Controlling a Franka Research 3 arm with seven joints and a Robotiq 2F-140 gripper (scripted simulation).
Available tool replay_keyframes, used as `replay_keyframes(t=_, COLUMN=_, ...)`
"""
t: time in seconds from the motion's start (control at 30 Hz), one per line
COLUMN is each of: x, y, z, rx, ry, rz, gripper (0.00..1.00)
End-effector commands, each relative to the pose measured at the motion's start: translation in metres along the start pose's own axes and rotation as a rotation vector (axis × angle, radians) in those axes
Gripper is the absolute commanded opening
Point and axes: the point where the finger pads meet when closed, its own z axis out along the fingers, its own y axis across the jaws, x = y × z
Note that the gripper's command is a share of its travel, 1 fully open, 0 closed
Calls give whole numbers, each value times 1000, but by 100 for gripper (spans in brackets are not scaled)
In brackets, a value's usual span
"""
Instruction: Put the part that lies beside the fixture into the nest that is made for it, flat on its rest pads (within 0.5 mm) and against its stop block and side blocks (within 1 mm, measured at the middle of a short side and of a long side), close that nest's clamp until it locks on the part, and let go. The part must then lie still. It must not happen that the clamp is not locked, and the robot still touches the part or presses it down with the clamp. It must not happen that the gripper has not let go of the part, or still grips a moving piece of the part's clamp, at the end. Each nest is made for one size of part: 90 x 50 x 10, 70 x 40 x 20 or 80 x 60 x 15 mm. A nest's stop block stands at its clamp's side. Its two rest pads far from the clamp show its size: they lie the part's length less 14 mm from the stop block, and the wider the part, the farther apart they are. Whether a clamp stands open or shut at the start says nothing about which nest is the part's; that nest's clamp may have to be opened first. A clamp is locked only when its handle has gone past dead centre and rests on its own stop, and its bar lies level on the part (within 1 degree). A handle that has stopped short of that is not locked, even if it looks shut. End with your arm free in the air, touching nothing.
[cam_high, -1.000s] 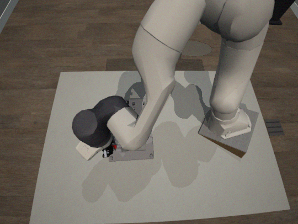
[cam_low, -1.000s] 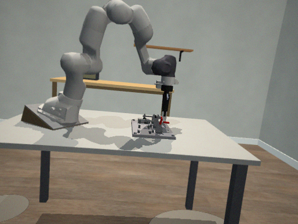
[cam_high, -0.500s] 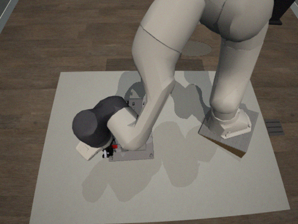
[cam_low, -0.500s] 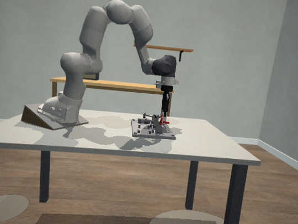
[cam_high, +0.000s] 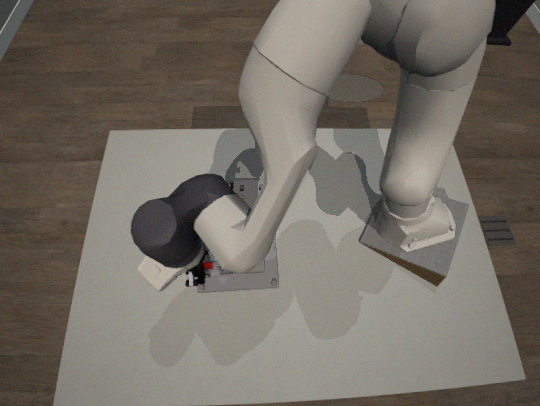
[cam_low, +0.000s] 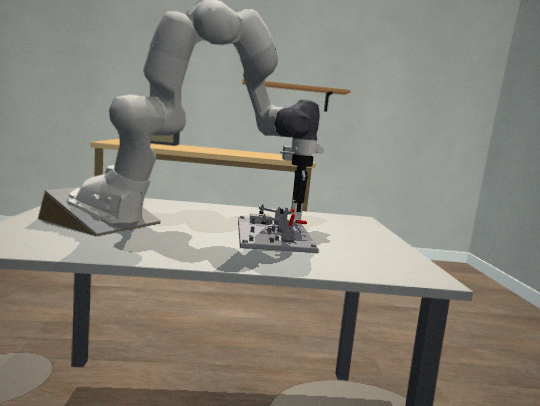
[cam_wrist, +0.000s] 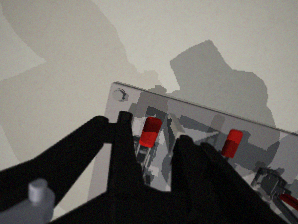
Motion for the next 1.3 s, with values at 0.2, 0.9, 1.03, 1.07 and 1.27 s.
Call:
replay_keyframes(t=0.2, x=0, y=1, z=1, rx=-1, ry=1, rz=3, gripper=28)
replay_keyframes(t=0.9, x=0, y=1, z=-37, rx=-1, ry=1, rz=3, gripper=28)
replay_keyframes(t=1.03, x=0, y=1, z=-51, rx=-1, ry=1, rz=3, gripper=28)
replay_keyframes(t=1.07, x=0, y=1, z=-54, rx=-1, ry=1, rz=3, gripper=28)
replay_keyframes(t=1.27, x=0, y=1, z=-59, rx=-1, ry=1, rz=3, gripper=28)
